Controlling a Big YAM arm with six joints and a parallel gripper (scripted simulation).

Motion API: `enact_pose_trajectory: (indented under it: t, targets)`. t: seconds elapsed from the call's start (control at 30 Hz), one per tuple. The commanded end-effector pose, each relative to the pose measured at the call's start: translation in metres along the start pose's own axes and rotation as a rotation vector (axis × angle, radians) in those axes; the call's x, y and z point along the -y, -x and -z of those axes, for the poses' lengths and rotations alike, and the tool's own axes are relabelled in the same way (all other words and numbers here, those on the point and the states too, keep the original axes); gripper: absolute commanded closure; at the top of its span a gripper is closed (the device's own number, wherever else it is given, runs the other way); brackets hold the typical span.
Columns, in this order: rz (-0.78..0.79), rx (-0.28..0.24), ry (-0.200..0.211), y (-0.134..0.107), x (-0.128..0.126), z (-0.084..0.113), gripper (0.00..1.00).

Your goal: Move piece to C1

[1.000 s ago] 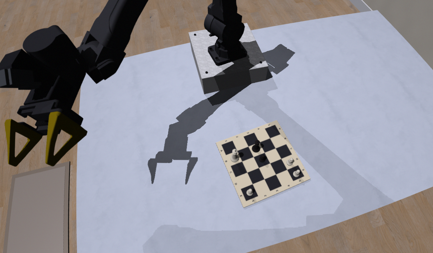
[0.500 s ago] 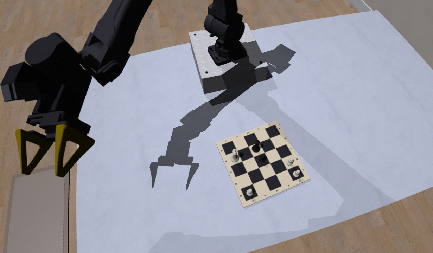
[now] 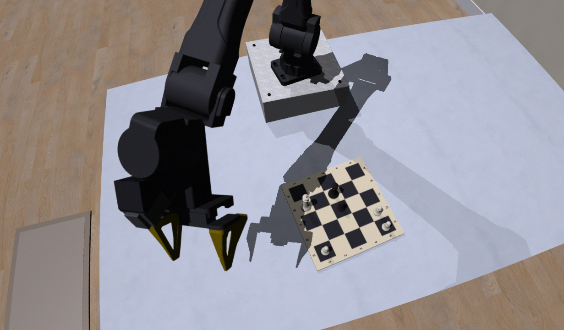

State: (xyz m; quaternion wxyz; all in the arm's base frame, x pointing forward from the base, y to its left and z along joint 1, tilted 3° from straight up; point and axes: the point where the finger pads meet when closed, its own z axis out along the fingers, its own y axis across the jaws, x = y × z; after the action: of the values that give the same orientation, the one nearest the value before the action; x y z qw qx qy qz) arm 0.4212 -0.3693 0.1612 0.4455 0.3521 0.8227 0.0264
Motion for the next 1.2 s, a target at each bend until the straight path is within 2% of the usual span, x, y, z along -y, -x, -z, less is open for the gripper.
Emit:
enact_pose_trajectory:
  t: [0.0, 0.03, 0.07, 0.13, 0.17, 0.2, 0.27, 0.3, 0.37, 0.4, 0.53, 0.6, 0.77, 1.1, 1.13, 1.17]
  targets:
    - [0.086, -0.115, -0.006, -0.009, -0.044, 0.009, 0.00]
    - [0.106, -0.198, -0.023, -0.032, -0.055, 0.011, 0.00]
    - [0.106, -0.199, -0.023, -0.032, -0.055, 0.011, 0.00]
    - [0.158, -0.352, -0.055, -0.071, -0.076, 0.021, 0.00]
    - [0.158, -0.352, -0.055, -0.072, -0.076, 0.021, 0.00]
    - [0.187, -0.427, -0.071, -0.091, -0.085, 0.028, 0.00]
    - [0.187, -0.427, -0.071, -0.091, -0.085, 0.028, 0.00]
    - [0.218, -0.490, -0.086, -0.106, -0.093, 0.036, 0.00]
    - [0.272, -0.639, -0.118, -0.151, -0.097, 0.055, 0.00]
    - [0.299, -0.690, -0.130, -0.163, -0.101, 0.064, 0.00]
    - [0.379, -0.803, -0.158, -0.182, -0.112, 0.088, 0.00]
    - [0.395, -0.829, -0.165, -0.187, -0.113, 0.093, 0.00]
    - [0.377, -0.847, -0.179, -0.188, -0.104, 0.092, 0.00]
    - [0.378, -0.842, -0.176, -0.188, -0.106, 0.091, 0.00]
    - [0.378, -0.847, -0.177, -0.192, -0.104, 0.090, 0.00]
    - [0.375, -0.868, -0.181, -0.206, -0.099, 0.085, 0.00]
